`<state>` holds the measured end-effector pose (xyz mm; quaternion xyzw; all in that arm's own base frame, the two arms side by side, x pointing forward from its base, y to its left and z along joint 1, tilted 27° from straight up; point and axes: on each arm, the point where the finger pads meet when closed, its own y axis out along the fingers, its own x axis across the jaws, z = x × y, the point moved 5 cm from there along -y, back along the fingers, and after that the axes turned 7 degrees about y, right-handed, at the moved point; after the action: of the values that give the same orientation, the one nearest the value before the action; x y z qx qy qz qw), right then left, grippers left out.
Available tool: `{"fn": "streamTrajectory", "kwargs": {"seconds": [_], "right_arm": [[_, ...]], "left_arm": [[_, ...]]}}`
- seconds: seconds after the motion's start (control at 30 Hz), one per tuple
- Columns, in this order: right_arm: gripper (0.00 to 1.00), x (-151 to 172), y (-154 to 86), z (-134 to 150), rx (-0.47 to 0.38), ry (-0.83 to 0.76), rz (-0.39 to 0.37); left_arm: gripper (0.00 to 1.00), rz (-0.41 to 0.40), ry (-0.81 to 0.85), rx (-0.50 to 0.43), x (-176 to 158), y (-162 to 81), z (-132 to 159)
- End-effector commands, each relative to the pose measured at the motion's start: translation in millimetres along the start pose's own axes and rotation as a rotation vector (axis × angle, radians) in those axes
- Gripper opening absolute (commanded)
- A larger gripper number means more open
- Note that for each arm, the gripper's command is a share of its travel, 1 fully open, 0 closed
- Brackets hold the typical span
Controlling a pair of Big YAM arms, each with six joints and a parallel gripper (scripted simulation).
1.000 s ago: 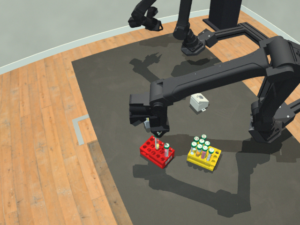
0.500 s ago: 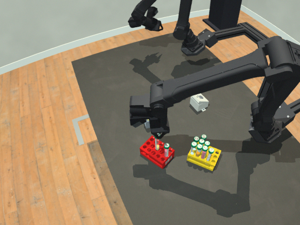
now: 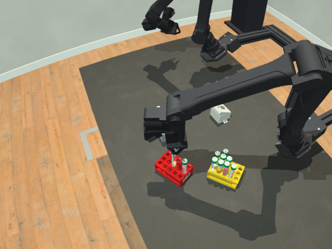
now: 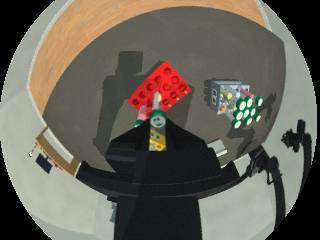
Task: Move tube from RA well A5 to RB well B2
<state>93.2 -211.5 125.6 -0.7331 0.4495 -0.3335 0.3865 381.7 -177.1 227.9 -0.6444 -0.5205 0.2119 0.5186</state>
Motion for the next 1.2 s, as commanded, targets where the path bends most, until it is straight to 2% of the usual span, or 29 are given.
{"fn": "streamTrajectory", "kwargs": {"seconds": [0.0,0.07,0.27,0.33,0.37,1.17], "right_arm": [[0.30,7,-5,-1,0.005,0.010,-0.015],[0.30,7,-5,-1,0.005,0.010,-0.015],[0.30,7,-5,-1,0.005,0.010,-0.015],[0.30,7,-5,-1,0.005,0.010,-0.015],[0.30,7,-5,-1,0.005,0.010,-0.015],[0.30,7,-5,-1,0.005,0.010,-0.015]], "left_arm": [[0.00,-0.001,-0.002,0.009,3,10,1],[0.00,0.000,-0.007,-0.011,4,2,0],[0.00,-0.001,-0.002,0.010,3,13,1],[0.00,-0.002,-0.006,0.004,4,10,1],[0.00,0.002,-0.007,-0.024,2,-3,-8],[0.00,0.002,-0.007,-0.024,2,-3,-8]]}}
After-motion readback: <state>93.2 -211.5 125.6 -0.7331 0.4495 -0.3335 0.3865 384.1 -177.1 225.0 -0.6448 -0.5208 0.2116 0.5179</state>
